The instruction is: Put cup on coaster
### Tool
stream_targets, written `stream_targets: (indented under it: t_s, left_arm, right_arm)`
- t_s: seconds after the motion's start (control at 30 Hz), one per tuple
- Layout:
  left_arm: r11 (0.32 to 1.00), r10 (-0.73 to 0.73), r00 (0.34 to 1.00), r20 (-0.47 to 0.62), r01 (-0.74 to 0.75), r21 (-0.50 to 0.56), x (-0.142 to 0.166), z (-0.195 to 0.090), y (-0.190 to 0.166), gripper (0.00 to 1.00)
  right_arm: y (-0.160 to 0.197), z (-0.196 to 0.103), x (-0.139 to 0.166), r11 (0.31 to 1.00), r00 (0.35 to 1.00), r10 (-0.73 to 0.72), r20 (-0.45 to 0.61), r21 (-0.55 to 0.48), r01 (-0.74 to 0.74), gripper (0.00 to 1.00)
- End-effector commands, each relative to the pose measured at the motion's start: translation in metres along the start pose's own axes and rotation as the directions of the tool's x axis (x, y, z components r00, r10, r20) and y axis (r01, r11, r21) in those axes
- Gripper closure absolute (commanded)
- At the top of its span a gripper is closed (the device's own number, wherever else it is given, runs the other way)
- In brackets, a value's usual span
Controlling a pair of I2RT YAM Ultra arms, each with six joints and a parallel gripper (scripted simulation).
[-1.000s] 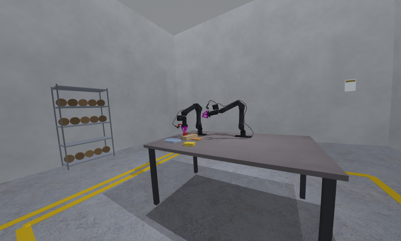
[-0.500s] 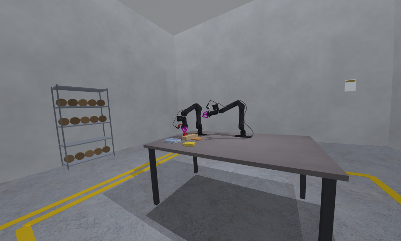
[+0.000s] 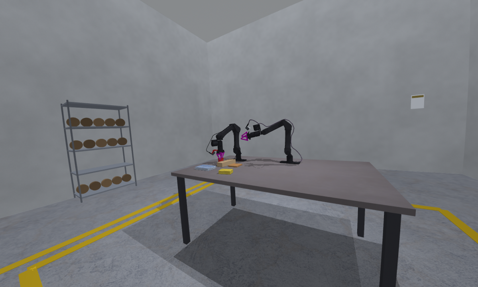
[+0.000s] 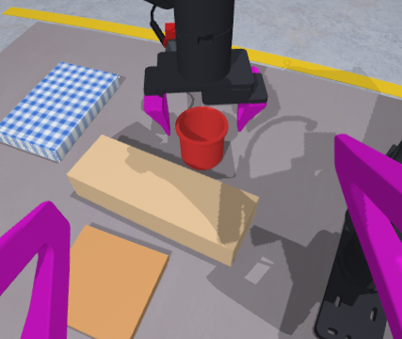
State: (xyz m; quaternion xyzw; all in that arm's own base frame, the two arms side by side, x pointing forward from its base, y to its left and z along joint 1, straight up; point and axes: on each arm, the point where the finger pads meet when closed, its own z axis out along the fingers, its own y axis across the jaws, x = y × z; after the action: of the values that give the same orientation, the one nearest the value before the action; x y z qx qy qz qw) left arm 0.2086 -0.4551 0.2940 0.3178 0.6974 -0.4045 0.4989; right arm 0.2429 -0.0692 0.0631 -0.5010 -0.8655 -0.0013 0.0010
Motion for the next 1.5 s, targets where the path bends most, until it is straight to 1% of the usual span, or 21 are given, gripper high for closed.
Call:
stream_targets:
  t_s: [0.0,0.17,0.2,0.33,0.37,0.43,0.47,0.53,0.57,0.63,0.8,0.9,1.07,1.1,1.23,1.37,1.43,1.47]
  left_arm:
    - [1.0,-0.007,0.999,0.044,0.007,0.009,-0.016,-0.006,-0.003,0.0]
    - [1.0,-0.007,0.999,0.044,0.007,0.009,-0.016,-0.006,-0.003,0.0]
    - [1.0,-0.007,0.999,0.044,0.007,0.009,-0.016,-0.006,-0.003,0.0]
    - [1.0,-0.007,0.999,0.044,0.007,0.009,-0.016,-0.006,-0.003,0.0]
    - [1.0,-0.007,0.999,0.044,0.007,0.009,-0.016,-0.006,-0.003,0.0]
    - [1.0,-0.007,0.999,0.044,0.007,0.009,-0.016,-0.006,-0.003,0.0]
    - [1.0,-0.007,0.999,0.044,0.007,0.009,-0.016,-0.006,-0.003,0.0]
    - [1.0,-0.007,0.999,0.044,0.007,0.009,-0.016,-0.006,-0.003,0.0]
    - [1.0,-0.007,0.999,0.044,0.007,0.009,-0.016,-0.006,-0.003,0.0]
    - [1.0,-0.007,0.999,0.044,0.007,0.009,-0.016,-0.006,-0.003,0.0]
    - [1.0,-0.007,0.999,0.044,0.007,0.009,-0.016,-0.006,-0.003,0.0]
    - [1.0,-0.007,0.999,0.044,0.007,0.009,-0.016,-0.006,-0.003,0.0]
    - [1.0,-0.007,0.999,0.044,0.007,0.009,-0.016,-0.006,-0.003,0.0]
    - [1.0,-0.007,0.999,0.044,0.007,0.009,-0.016,-0.006,-0.003,0.0]
    - [1.0,-0.007,0.999,0.044,0.007,0.009,-0.016,-0.006,-0.003,0.0]
    - [1.0,-0.007,0.999,0.044,0.007,0.009,-0.016,-0.006,-0.003,0.0]
    - [1.0,-0.007,0.999,0.044,0.007,0.009,-0.016,-0.006,-0.003,0.0]
    - [1.0,-0.007,0.999,0.044,0.007,0.009,-0.016,-0.006,-0.003,0.0]
  right_arm:
    - [0.002,0.007,0.0,1.0,1.0,-0.004,0.01,0.006,0.004,0.06]
    - [0.002,0.007,0.0,1.0,1.0,-0.004,0.01,0.006,0.004,0.06]
    - [0.002,0.007,0.0,1.0,1.0,-0.004,0.01,0.006,0.004,0.14]
    - [0.002,0.007,0.0,1.0,1.0,-0.004,0.01,0.006,0.004,0.14]
    - [0.002,0.007,0.0,1.0,1.0,-0.004,0.01,0.007,0.004,0.19]
    - [0.002,0.007,0.0,1.0,1.0,-0.004,0.008,0.008,0.004,0.19]
    - [0.002,0.007,0.0,1.0,1.0,-0.004,0.008,0.008,0.004,0.23]
    - [0.002,0.007,0.0,1.0,1.0,-0.004,0.008,0.008,0.004,0.23]
    - [0.003,0.002,-0.001,1.0,1.0,-0.004,0.01,-0.005,0.004,0.27]
    - [0.003,0.002,-0.001,1.0,1.0,-0.004,0.01,-0.005,0.004,0.27]
    - [0.003,0.002,-0.001,1.0,1.0,-0.004,0.01,-0.005,0.004,0.34]
    - [0.003,0.002,-0.001,1.0,1.0,-0.004,0.01,-0.005,0.004,0.36]
    - [0.0,0.001,0.001,1.0,1.0,-0.004,0.0,0.004,0.004,0.92]
    - [0.003,-0.005,-0.002,1.0,1.0,-0.004,0.011,-0.006,0.004,1.0]
    - [0.003,-0.029,-0.002,1.0,1.0,-0.004,0.015,-0.01,0.004,1.0]
    - [0.002,-0.069,-0.001,1.0,1.0,-0.004,0.015,-0.01,0.004,1.0]
    - [0.002,-0.069,-0.001,1.0,1.0,-0.004,0.015,-0.01,0.004,1.0]
    - [0.002,-0.076,-0.001,1.0,1.0,-0.004,0.009,-0.004,0.004,1.0]
